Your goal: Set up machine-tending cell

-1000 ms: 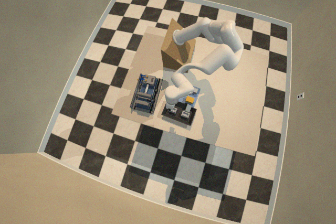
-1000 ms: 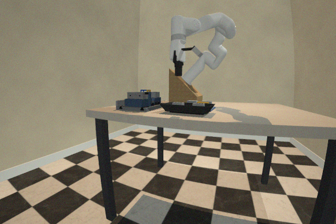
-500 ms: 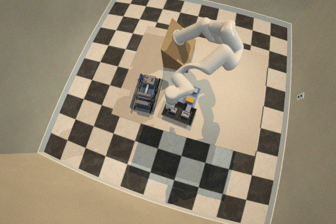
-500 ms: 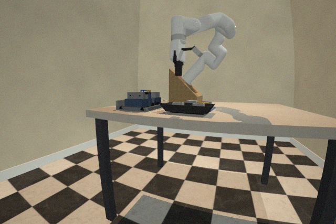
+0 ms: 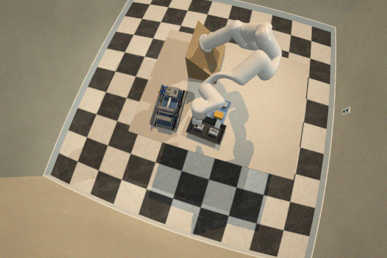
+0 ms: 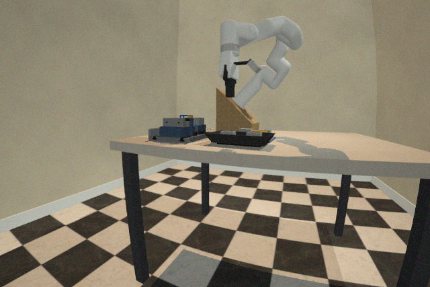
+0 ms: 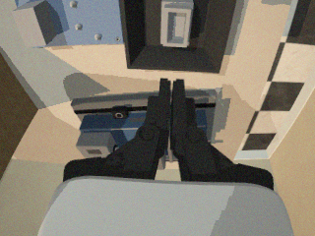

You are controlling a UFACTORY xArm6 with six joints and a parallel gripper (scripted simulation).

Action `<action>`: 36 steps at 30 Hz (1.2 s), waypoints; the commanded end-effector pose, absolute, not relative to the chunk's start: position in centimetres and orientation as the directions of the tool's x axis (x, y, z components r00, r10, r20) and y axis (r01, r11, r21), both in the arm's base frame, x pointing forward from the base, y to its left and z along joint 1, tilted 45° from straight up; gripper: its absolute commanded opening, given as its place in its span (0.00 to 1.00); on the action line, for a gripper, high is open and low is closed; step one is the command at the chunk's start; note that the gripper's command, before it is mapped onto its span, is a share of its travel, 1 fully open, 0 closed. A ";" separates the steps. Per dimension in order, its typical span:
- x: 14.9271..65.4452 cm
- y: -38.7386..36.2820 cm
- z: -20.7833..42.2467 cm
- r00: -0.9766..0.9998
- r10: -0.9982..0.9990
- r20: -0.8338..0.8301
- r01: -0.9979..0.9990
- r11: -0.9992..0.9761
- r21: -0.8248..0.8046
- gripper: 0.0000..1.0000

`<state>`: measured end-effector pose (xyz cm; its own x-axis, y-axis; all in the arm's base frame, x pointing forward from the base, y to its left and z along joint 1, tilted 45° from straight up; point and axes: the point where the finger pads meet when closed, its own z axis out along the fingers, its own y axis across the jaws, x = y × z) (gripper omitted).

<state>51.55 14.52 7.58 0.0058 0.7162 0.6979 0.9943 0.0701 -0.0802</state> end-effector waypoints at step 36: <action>31.1 19.7 15.6 0.003 0.716 0.698 0.995 0.069 -0.074 0.69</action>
